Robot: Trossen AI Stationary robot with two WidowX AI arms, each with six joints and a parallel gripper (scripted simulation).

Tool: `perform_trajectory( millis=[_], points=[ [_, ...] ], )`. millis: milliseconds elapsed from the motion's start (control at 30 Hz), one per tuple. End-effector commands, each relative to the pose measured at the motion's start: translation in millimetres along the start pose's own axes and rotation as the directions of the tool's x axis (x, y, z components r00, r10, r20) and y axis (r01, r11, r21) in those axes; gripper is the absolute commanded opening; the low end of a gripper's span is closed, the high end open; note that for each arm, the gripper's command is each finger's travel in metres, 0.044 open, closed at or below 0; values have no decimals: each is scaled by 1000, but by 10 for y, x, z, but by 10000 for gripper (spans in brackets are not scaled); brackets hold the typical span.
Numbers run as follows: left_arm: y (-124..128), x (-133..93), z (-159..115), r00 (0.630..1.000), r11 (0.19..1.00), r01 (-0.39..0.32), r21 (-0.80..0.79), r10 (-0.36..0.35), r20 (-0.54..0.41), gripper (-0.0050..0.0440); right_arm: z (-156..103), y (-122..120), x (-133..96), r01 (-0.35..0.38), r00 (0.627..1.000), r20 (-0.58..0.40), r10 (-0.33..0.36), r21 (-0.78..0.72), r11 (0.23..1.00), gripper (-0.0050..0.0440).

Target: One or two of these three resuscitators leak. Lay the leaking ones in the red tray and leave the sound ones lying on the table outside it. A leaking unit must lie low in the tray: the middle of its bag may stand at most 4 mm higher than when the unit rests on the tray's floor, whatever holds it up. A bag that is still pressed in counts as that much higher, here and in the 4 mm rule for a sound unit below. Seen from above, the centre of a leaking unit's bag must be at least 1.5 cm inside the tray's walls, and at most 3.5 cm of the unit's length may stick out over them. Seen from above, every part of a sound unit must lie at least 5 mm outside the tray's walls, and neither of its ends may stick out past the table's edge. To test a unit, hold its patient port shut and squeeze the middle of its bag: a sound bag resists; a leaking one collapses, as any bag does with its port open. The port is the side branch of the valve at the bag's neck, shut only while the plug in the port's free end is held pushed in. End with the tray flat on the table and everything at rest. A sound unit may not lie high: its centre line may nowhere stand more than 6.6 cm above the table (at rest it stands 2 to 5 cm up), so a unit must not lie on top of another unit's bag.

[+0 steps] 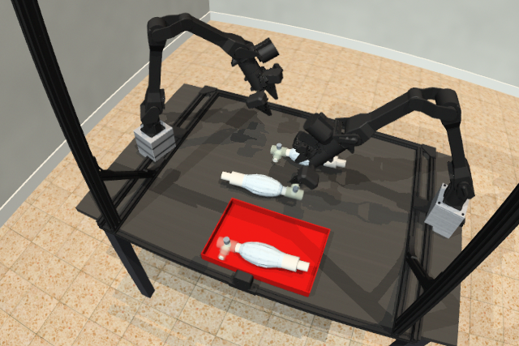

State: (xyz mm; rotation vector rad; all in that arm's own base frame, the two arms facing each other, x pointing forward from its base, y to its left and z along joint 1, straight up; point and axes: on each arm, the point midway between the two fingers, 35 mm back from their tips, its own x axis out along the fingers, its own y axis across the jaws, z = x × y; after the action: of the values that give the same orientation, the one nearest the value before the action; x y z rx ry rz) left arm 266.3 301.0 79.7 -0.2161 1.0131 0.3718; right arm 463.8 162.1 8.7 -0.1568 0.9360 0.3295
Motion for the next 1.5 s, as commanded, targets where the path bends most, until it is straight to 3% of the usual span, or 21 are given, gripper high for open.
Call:
perform_trajectory(
  millis=[0, 333, 533, 900, 1467],
  points=[
    [-110, 61, 28, 1000, 1000, -2, -4, 1, -6, 440, 0, -1, 2, 0, 1000, 1, 0, 2, 1000, 409],
    [-1316, 456, 240, 1000, 1000, -29, -11, 29, 1, 440, 0, -1, 2, 0, 1000, 1, 0, 2, 1000, 409],
    [-1316, 456, 240, 1000, 1000, -29, -11, 29, 1, 440, 0, -1, 2, 0, 1000, 1, 0, 2, 1000, 409],
    [-2394, 564, 170, 997, 999, -26, -33, 29, 69, 440, -3, -4, 1, 0, 1000, 0, 0, 3, 1000, 409],
    [-2397, 566, 175, 997, 1000, -17, -24, 18, 77, 440, 28, 40, -53, -10, 1000, 16, 10, -17, 1000, 409]
  ],
)
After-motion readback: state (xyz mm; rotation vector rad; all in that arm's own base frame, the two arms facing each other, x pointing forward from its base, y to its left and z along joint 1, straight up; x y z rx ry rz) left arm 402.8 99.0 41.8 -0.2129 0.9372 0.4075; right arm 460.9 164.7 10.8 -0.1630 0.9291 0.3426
